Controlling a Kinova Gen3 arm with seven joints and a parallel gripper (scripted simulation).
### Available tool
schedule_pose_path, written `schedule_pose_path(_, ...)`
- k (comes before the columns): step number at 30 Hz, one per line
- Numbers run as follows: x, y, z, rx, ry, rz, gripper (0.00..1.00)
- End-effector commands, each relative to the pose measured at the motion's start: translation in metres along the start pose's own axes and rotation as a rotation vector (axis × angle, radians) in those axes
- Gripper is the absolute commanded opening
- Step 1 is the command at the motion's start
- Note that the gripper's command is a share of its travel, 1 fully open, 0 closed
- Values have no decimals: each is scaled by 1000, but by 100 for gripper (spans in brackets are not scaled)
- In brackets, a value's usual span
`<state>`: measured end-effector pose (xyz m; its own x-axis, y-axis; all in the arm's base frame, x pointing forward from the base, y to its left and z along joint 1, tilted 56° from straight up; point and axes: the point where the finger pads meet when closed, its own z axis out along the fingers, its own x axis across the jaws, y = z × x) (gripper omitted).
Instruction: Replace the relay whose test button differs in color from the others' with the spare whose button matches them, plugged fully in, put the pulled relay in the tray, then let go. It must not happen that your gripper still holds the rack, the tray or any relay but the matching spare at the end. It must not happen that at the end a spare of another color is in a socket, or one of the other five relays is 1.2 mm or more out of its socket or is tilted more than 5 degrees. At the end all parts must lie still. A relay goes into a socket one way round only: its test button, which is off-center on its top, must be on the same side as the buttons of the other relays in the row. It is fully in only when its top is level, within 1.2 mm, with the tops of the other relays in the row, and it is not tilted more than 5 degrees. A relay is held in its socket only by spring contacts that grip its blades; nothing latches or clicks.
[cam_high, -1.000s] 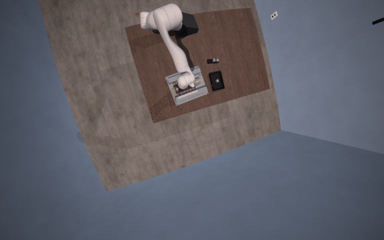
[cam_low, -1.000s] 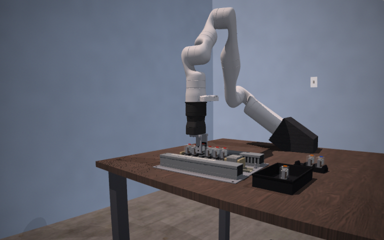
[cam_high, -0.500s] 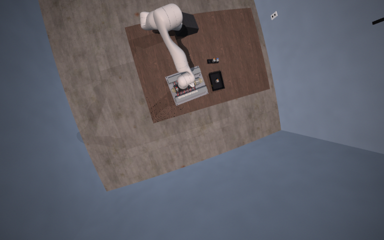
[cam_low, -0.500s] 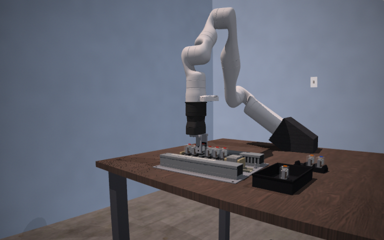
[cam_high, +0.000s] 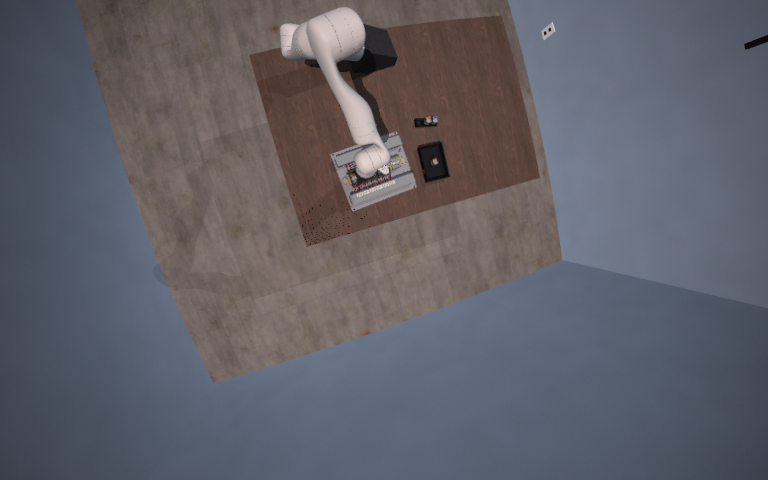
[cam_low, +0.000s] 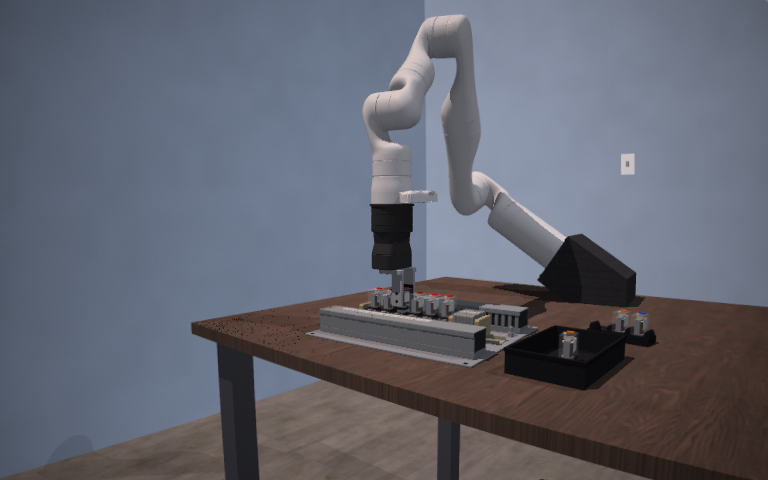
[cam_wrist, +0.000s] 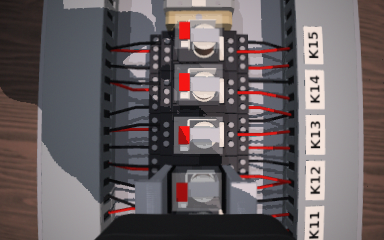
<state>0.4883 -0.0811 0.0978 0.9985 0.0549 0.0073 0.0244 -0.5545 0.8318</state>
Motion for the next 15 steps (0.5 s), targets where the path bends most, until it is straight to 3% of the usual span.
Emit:
schedule_pose_path(1,1,0,0,5,3,7,0)
schedule_pose_path(15,1,0,0,4,3,5,0)
